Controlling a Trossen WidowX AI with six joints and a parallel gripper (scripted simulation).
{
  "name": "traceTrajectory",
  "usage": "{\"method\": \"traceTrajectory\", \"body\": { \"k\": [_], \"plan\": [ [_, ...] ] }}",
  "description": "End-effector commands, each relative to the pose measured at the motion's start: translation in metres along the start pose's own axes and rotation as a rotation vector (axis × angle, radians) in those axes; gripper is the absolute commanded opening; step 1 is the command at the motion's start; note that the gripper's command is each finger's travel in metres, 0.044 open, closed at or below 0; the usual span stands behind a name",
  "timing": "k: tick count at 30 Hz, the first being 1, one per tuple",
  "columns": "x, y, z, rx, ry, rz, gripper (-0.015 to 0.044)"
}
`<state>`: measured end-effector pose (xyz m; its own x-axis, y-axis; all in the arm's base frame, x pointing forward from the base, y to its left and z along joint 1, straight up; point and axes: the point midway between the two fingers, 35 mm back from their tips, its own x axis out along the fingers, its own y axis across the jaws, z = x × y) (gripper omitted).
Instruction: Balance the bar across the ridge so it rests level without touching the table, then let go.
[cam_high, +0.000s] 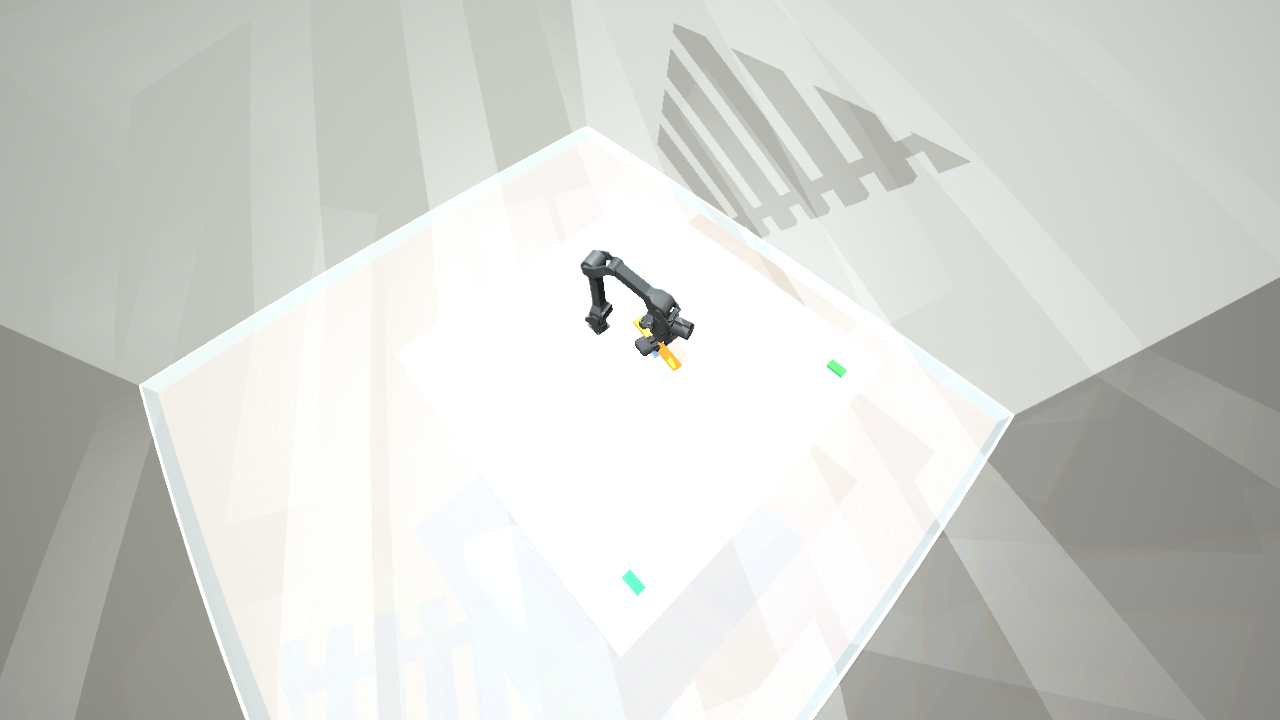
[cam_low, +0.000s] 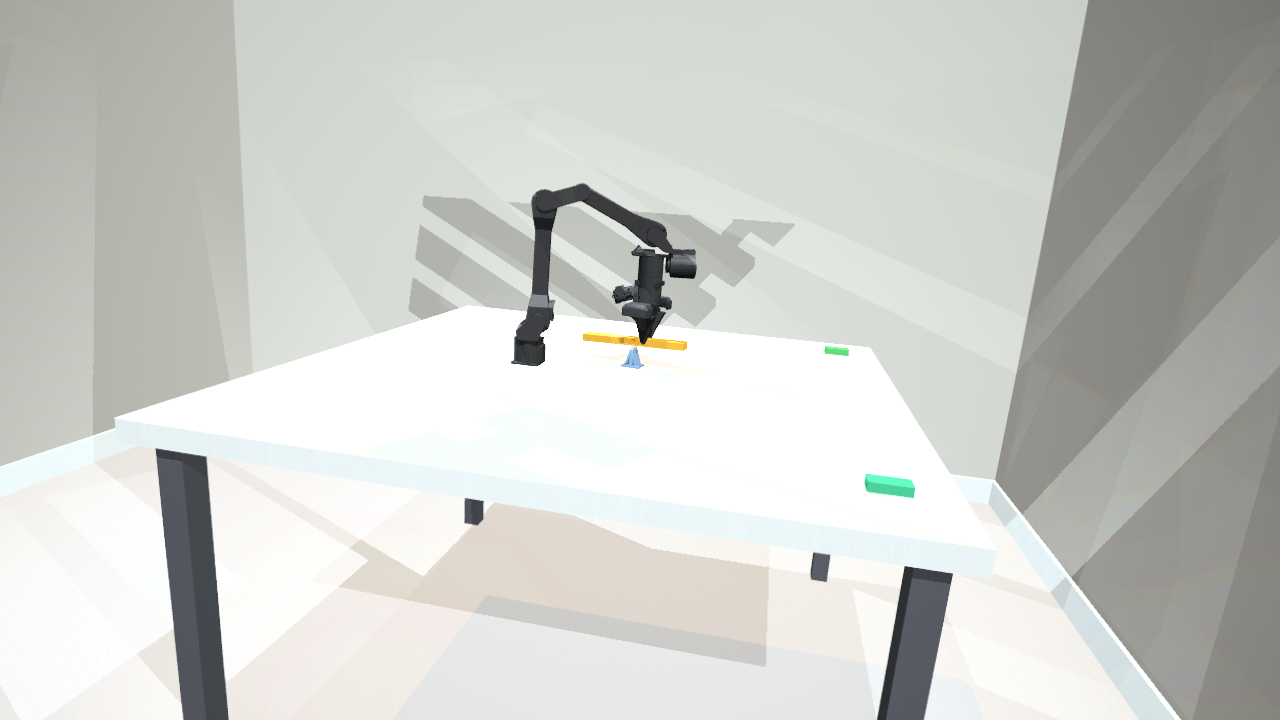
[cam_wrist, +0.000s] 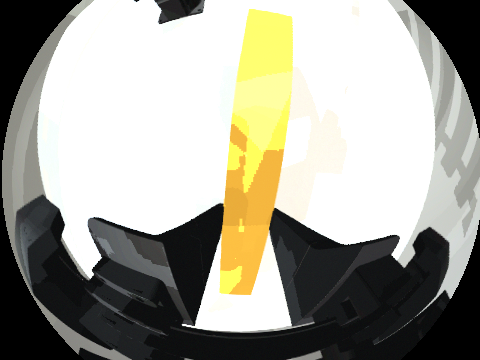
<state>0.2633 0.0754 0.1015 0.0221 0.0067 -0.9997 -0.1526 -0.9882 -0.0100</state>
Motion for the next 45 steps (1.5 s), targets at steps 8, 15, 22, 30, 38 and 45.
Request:
{"method": "traceTrajectory", "body": {
  "k": [8, 15, 22, 30, 38, 45],
  "plan": [
    [0.0014, 0.0002, 0.0005, 0.001, -0.002, 0.001, 0.0],
    [0.002, 0.0002, 0.0005, 0.001, -0.002, 0.001, 0.0],
    [0.0025, 0.0002, 0.0006, 0.001, -0.002, 0.001, 0.0],
    [0.0032, 0.0002, 0.0006, 0.001, -0.002, 0.001, 0.0],
    [0.0039, 0.0002, 0.0006, 0.001, -0.002, 0.001, 0.0],
    [0.0045, 0.0002, 0.0007, 0.001, -0.002, 0.001, 0.0]
  ]
}}
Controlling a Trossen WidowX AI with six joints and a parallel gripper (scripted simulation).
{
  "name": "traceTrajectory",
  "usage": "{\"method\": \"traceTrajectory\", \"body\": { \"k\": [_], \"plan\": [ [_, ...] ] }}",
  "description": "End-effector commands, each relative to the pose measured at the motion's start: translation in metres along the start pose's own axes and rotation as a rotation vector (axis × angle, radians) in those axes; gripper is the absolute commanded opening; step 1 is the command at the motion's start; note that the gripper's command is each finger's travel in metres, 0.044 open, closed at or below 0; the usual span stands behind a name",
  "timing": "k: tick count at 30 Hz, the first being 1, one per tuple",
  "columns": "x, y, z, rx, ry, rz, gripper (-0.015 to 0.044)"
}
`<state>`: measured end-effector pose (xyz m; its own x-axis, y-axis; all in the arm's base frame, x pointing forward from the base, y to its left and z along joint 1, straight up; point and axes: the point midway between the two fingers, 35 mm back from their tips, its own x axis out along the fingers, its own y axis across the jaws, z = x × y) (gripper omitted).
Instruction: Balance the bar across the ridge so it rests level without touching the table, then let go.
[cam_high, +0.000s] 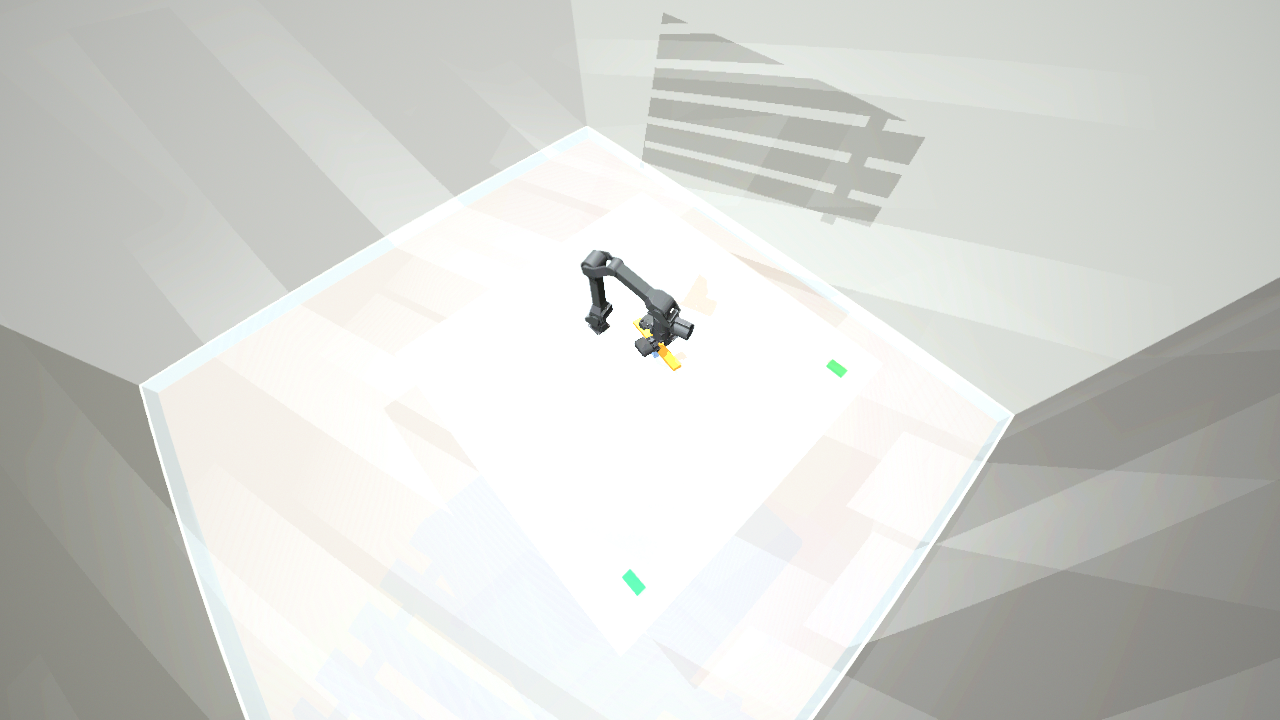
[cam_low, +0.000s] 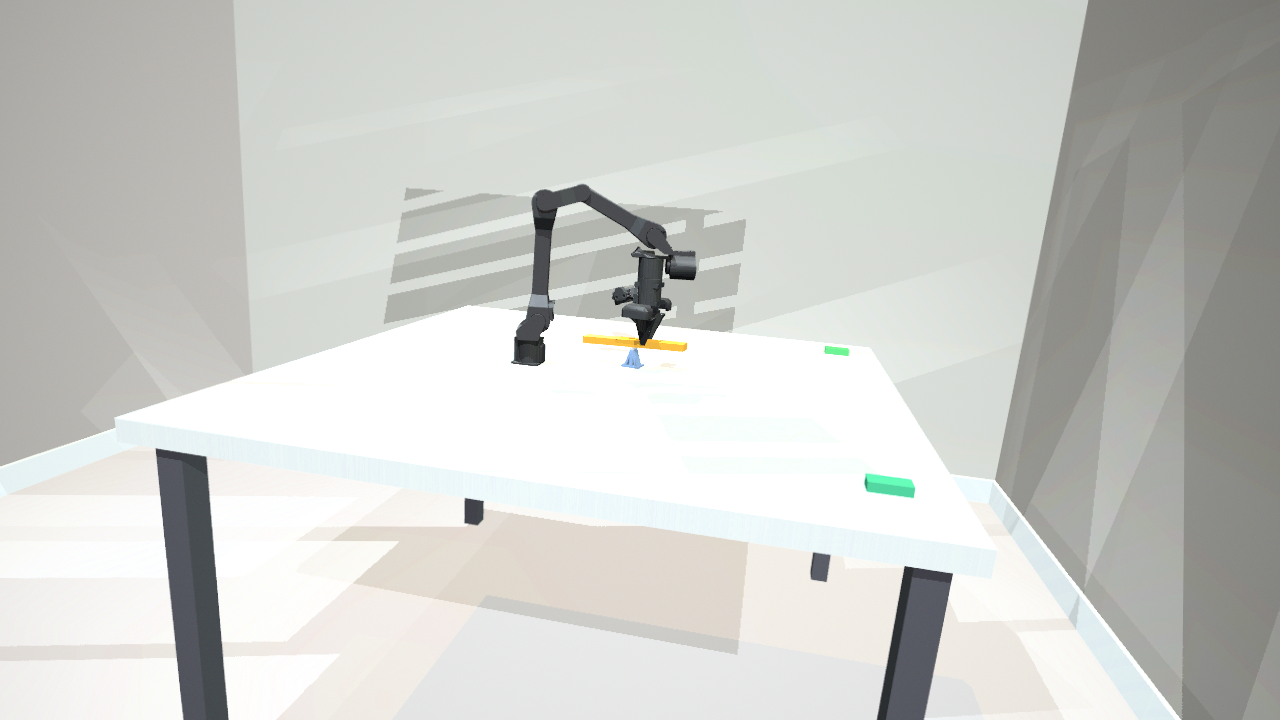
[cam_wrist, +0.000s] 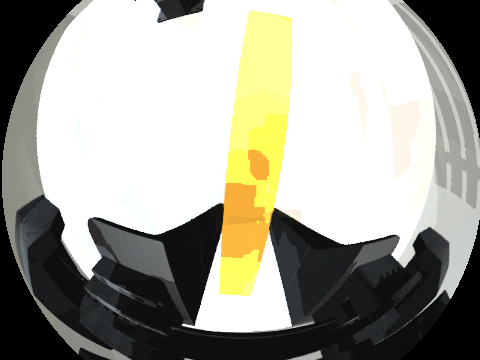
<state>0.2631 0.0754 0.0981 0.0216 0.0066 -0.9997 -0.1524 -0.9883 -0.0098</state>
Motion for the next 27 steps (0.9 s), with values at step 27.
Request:
{"method": "traceTrajectory", "body": {
  "k": [27],
  "plan": [
    [0.0032, 0.0001, 0.0004, 0.001, -0.001, 0.001, 0.0]
  ]
}}
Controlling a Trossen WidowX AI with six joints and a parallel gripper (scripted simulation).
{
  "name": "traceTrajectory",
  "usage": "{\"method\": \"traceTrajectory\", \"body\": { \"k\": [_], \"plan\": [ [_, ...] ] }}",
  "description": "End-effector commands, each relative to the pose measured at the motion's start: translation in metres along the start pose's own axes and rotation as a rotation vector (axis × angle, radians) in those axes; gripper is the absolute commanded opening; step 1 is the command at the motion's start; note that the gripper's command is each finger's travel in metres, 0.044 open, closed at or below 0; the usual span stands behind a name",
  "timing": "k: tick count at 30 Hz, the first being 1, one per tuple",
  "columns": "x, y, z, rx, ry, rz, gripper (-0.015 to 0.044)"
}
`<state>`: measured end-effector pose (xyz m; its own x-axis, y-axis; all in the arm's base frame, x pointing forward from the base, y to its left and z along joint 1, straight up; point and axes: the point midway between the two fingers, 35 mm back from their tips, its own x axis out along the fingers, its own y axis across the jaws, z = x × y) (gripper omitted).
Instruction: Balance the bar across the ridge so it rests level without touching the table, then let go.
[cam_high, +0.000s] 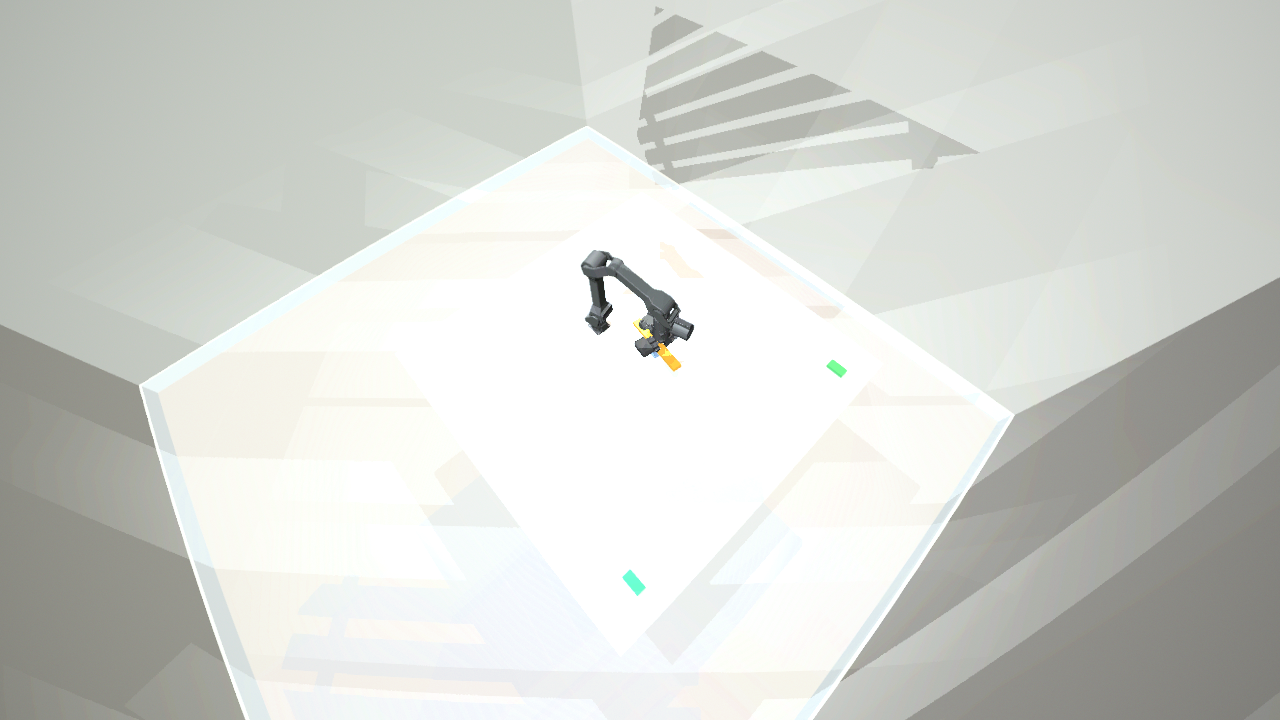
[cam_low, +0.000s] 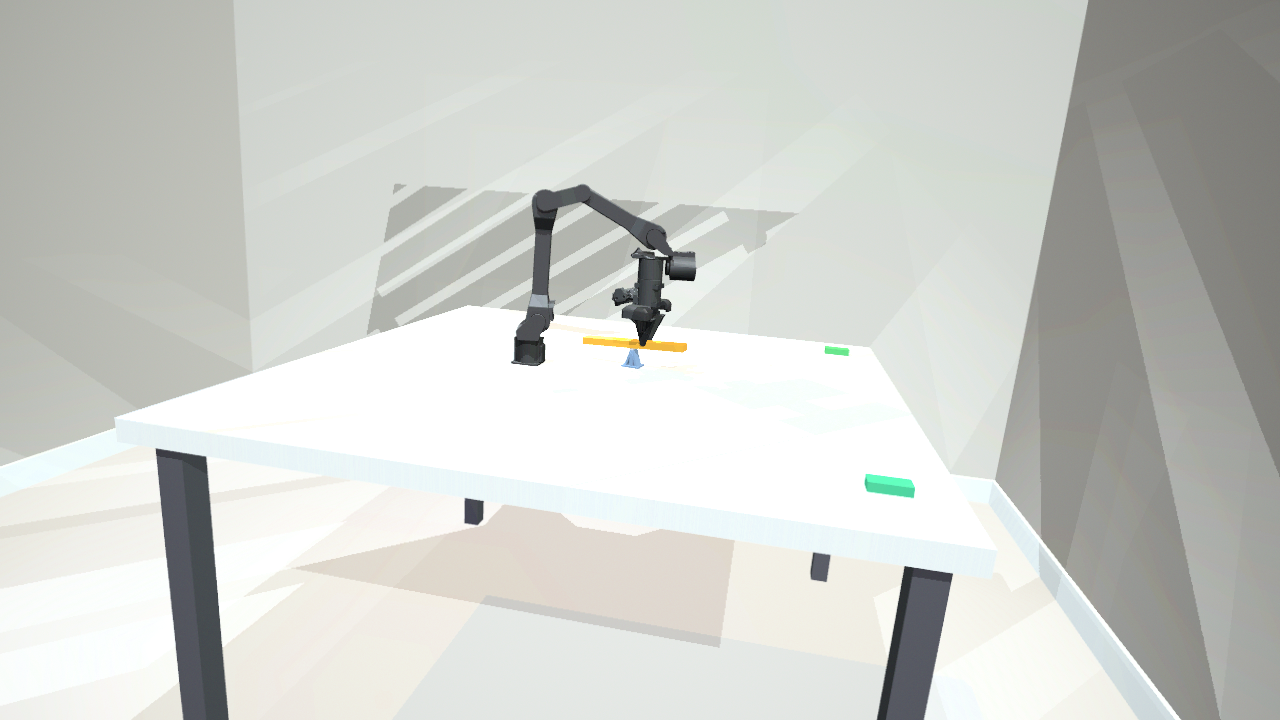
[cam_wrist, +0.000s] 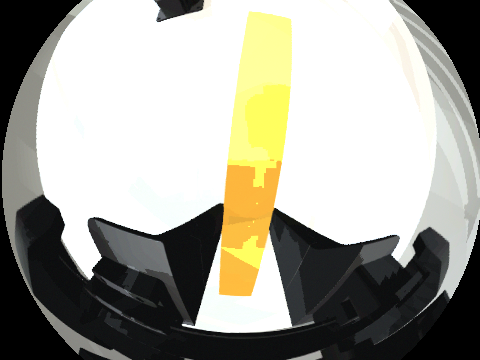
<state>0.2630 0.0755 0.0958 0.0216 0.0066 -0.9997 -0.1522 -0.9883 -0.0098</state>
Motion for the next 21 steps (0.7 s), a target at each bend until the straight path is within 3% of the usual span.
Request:
{"method": "traceTrajectory", "body": {
  "k": [1, 21],
  "plan": [
    [0.0011, 0.0001, 0.0003, 0.001, -0.001, 0.001, 0.0],
    [0.0027, 0.0002, 0.0005, 0.001, -0.001, 0.001, 0.0]
  ]
}}
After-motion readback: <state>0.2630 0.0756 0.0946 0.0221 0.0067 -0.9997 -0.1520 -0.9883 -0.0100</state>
